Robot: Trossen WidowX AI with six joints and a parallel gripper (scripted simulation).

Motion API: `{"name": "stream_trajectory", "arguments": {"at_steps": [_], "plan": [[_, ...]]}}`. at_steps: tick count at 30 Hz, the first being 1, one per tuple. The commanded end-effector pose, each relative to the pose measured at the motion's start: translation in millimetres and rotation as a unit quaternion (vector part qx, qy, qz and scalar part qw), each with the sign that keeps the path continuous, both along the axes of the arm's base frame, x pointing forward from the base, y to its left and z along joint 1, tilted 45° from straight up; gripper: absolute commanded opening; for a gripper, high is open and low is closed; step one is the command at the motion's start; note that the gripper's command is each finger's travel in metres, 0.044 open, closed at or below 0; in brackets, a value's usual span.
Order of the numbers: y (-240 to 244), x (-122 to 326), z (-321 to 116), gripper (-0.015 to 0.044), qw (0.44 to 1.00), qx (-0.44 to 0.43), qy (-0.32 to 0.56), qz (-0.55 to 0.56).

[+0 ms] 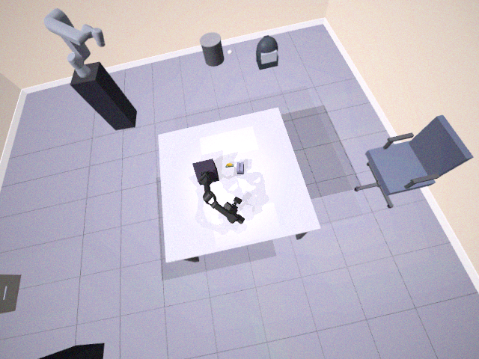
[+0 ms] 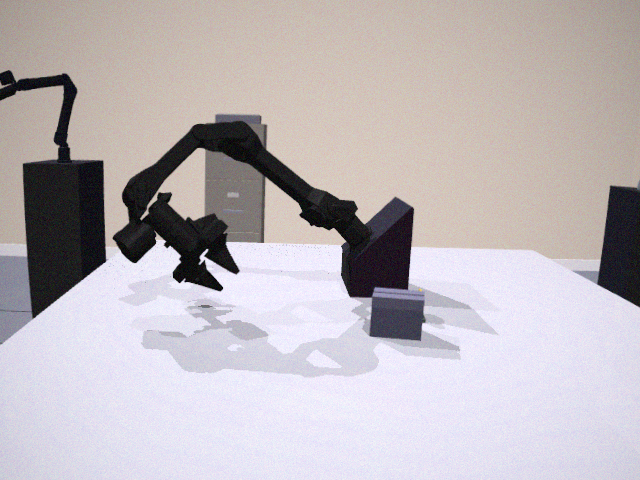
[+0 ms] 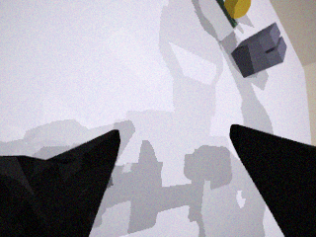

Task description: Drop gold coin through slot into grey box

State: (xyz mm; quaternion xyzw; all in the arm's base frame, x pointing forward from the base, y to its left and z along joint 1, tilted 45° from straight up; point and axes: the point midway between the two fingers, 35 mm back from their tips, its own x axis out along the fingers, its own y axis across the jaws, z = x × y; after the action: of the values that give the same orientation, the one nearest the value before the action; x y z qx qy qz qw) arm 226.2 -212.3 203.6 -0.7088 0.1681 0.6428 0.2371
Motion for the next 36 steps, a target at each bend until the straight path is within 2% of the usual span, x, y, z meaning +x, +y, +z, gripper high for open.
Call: {"name": "stream_trajectory", "arguments": {"at_steps": [1, 5, 9, 14, 19, 22, 28, 32, 36], "plan": [[1.4, 1.5, -1.4, 0.0374, 1.000, -0.001, 0.002, 0.008], [31.7, 28.7, -29.3, 0.0269, 0.983, -0.010, 0.038, 0.177], [74.6, 53.4, -62.4, 0.0164, 0.923, -0.020, 0.080, 0.375], [132.1, 62.3, -100.1, 0.0161, 0.812, -0.029, 0.144, 0.565], [178.9, 66.4, -129.6, 0.0161, 0.659, -0.033, 0.180, 0.730], [210.0, 63.0, -147.9, 0.0161, 0.534, -0.032, 0.200, 0.821], [271.5, 41.7, -184.3, 0.0161, 0.223, -0.020, 0.244, 0.944], [305.9, 20.3, -206.8, 0.0161, 0.000, -0.009, 0.278, 0.961], [333.6, -5.6, -226.6, 0.0161, -0.219, 0.006, 0.312, 0.925]]}}
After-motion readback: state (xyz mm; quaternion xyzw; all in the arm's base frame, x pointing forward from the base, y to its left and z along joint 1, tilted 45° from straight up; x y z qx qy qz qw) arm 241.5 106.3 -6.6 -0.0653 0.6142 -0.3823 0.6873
